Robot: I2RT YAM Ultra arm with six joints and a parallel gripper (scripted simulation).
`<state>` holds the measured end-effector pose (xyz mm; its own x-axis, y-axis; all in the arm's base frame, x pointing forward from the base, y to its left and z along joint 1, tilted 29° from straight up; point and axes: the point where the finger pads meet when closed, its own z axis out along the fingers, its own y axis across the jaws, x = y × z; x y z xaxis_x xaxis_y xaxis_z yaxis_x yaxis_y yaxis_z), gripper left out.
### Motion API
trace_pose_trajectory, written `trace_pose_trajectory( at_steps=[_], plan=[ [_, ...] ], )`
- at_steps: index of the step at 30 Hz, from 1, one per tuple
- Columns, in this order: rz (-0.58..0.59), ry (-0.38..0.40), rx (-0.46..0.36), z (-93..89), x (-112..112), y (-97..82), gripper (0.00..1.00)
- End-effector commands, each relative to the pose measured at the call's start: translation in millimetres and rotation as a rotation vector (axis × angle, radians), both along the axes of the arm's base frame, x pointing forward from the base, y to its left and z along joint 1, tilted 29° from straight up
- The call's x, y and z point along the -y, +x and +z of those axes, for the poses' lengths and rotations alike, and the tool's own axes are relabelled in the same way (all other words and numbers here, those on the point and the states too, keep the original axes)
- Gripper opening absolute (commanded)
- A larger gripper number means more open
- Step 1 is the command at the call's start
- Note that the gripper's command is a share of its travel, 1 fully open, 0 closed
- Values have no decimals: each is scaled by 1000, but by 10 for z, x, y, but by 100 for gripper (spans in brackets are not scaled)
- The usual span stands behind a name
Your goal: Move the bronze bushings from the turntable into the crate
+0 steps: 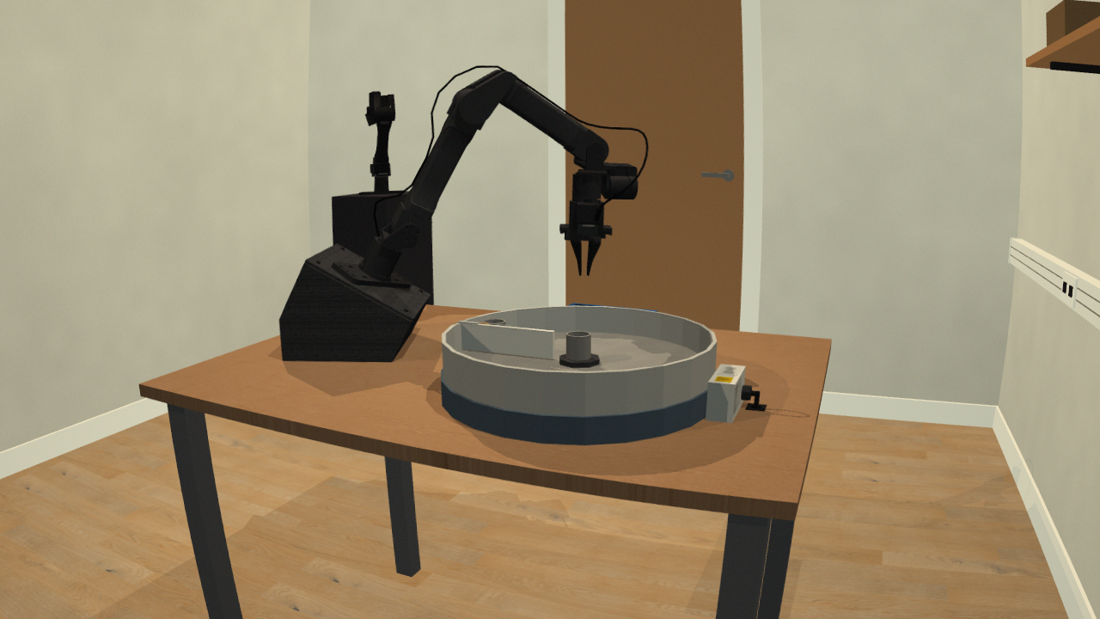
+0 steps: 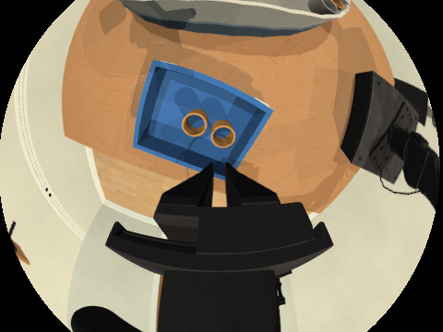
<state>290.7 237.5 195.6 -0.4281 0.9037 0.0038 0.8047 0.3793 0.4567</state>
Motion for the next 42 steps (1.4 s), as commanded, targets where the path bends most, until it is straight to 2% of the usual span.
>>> trace_pose_trajectory(
  at_steps=[1,29,32,33,36,38,42],
  plan=[
    [-9,39,61,306,-2,9,14],
    [-11,38,61,305,14,19,15],
    [-12,41,73,306,85,66,15],
    [-5,30,43,151,131,21,15],
    [-5,31,42,96,320,13,15],
    [-5,31,42,96,320,13,15],
    [-5,28,44,-38,777,-3,15]
  ],
)
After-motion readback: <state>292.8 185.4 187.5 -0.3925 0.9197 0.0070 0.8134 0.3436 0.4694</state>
